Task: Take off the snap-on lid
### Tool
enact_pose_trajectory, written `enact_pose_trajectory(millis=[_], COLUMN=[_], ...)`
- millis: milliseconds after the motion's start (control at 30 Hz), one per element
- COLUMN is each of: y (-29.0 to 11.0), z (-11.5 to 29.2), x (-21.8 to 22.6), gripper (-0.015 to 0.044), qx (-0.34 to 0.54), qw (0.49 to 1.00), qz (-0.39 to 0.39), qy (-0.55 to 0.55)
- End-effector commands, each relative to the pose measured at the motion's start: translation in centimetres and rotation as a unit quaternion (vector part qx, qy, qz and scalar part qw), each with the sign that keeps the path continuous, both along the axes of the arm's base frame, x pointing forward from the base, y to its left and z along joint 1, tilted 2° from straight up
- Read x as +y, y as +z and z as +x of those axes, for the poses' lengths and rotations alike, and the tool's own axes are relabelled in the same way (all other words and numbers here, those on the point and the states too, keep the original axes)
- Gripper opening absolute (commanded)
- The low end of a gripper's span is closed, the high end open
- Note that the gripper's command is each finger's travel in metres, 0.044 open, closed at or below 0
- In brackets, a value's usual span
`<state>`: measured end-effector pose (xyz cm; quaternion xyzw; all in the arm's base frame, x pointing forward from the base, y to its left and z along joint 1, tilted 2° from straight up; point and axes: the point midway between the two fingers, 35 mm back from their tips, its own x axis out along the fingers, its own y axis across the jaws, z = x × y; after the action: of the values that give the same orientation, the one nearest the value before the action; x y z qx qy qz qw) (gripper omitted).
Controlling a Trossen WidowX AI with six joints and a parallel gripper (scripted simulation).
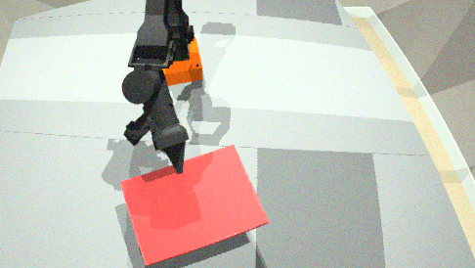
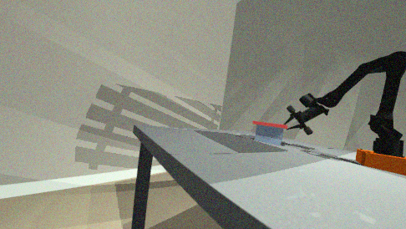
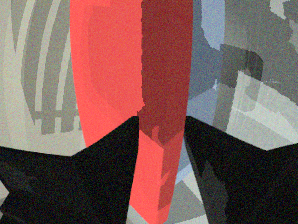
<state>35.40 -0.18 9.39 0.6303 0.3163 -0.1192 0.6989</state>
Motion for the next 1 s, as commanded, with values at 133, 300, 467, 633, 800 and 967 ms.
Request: enact_pose_trajectory(millis=[133,300,467,633,800,967], y=[0.31,0.41,0.51,0.61,0.71,0.81], z=[-0.06,-0.08,-0.10,-0.11,-0.13,-0.15], x=[0.00,0.00,0.00,0.00,0.00,0.00], gripper=[0.0000,0.0000,0.0000,0.0000,0.0000,0.0000], qx=[-0.002,-0.002,-0.002,-0.002,-0.002,-0.002], qw=[1.000,1.000,1.000,1.000,1.000,1.000], qz=[0.000,0.000,0.000,0.000,0.000,0.000], qy=[0.000,0.000,0.000,0.000,0.000,0.000])
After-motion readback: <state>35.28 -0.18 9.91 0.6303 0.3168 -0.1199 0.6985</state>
